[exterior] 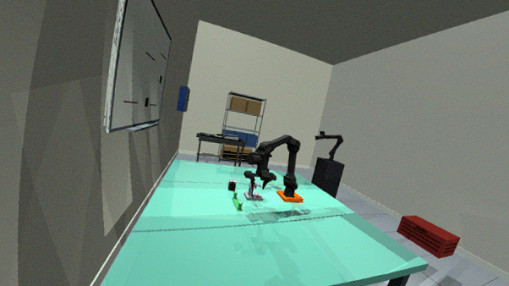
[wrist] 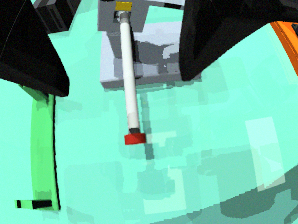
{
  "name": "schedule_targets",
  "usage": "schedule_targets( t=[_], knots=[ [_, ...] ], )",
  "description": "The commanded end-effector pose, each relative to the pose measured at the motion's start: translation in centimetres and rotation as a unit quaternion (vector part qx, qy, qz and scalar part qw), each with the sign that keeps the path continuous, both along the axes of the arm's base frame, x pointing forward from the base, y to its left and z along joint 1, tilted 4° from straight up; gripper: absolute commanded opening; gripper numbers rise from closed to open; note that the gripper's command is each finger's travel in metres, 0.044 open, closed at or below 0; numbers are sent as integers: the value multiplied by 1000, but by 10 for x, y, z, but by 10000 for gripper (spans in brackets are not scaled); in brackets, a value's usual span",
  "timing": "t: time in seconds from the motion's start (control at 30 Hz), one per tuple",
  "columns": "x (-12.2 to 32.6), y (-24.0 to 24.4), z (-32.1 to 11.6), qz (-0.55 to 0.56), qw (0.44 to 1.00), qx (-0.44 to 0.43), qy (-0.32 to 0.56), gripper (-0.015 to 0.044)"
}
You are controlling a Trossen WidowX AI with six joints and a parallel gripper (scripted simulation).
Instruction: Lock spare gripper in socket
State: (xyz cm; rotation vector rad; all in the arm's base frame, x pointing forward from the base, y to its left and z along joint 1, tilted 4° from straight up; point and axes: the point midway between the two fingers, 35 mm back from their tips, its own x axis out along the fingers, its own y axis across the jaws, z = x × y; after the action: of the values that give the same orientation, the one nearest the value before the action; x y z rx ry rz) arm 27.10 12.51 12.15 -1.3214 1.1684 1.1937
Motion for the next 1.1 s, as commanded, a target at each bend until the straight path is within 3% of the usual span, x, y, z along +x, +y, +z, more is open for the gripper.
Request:
schedule_targets(
  t=[0.0, 1.07],
  knots=[
    [1, 0, -7, 2, 1000, 2, -2, 300],
    [3, -2, -59, 2, 1000, 2, -2, 300]
  ],
)
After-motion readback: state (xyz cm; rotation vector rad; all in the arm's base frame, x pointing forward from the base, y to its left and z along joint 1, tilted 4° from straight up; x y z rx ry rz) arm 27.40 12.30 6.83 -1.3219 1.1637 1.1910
